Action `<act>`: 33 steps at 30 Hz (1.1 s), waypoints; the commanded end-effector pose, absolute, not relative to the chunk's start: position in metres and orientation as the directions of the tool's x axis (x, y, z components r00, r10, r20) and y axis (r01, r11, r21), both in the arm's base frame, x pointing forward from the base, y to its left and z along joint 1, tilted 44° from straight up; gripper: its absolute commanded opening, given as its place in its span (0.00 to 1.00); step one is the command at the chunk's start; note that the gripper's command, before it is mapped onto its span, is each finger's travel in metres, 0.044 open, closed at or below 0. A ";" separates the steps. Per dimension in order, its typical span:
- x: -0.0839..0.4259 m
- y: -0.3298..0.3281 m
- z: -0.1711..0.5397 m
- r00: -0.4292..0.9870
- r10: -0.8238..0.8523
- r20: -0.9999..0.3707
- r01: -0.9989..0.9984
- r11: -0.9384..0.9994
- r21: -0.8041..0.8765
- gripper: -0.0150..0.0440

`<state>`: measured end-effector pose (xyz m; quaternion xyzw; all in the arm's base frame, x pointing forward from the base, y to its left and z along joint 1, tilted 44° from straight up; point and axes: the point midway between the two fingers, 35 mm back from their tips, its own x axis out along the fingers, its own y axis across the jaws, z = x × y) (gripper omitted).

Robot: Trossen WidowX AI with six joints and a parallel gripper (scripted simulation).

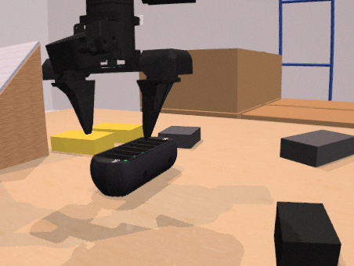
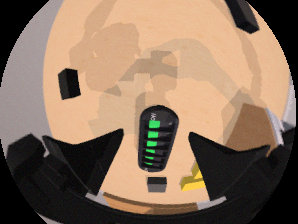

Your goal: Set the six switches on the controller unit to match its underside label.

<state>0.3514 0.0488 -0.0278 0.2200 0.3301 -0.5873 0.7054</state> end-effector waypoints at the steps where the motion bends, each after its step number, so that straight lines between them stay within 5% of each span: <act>1: 0.350 0.052 -0.022 0.083 -0.682 -0.726 0.976 0.204 -0.079 1.00; 6: 0.350 0.052 -0.022 0.083 -0.682 -0.726 0.976 0.204 -0.079 1.00; 14: 0.297 0.067 -0.073 0.082 -0.681 -0.728 0.986 0.160 -0.039 0.64; 23: 0.296 0.067 -0.074 0.082 -0.681 -0.728 0.987 0.159 -0.038 0.25; 33: 0.296 0.067 -0.074 0.082 -0.681 -0.728 0.987 0.159 -0.038 0.25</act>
